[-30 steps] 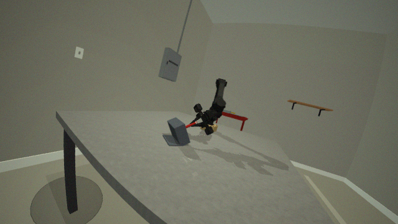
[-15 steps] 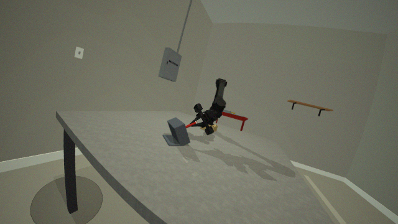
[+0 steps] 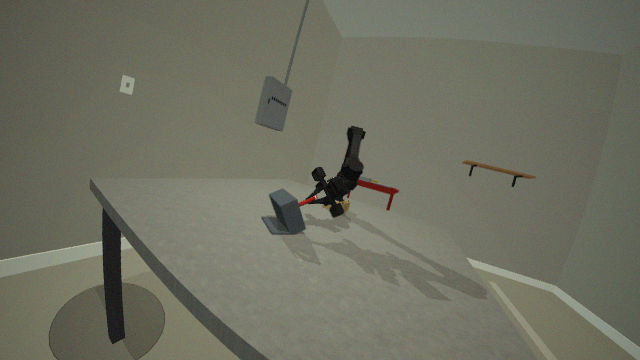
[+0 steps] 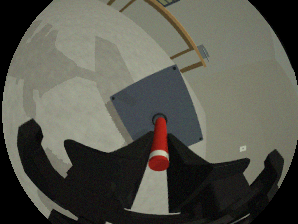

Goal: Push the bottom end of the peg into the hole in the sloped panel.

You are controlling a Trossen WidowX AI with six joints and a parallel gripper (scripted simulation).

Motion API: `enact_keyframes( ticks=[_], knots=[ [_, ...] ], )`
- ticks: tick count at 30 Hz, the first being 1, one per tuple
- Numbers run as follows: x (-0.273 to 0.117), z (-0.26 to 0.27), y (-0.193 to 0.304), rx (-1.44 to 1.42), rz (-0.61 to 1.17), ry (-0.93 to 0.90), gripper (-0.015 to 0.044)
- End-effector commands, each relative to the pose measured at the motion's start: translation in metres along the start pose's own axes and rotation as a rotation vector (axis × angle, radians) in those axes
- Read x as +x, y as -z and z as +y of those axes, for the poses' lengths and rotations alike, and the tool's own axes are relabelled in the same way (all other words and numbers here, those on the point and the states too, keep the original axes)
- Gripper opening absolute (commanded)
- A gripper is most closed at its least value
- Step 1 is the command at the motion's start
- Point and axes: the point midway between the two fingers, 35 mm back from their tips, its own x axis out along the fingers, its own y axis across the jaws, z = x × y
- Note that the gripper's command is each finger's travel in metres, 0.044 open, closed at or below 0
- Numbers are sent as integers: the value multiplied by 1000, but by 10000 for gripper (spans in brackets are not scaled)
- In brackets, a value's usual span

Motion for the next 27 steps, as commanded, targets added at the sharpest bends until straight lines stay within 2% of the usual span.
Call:
enact_keyframes(
  ticks=[1,27],
  knots=[
    [2,1,2,1,4,2,0],
    [13,3,1,1,3,2,0]
  ],
)
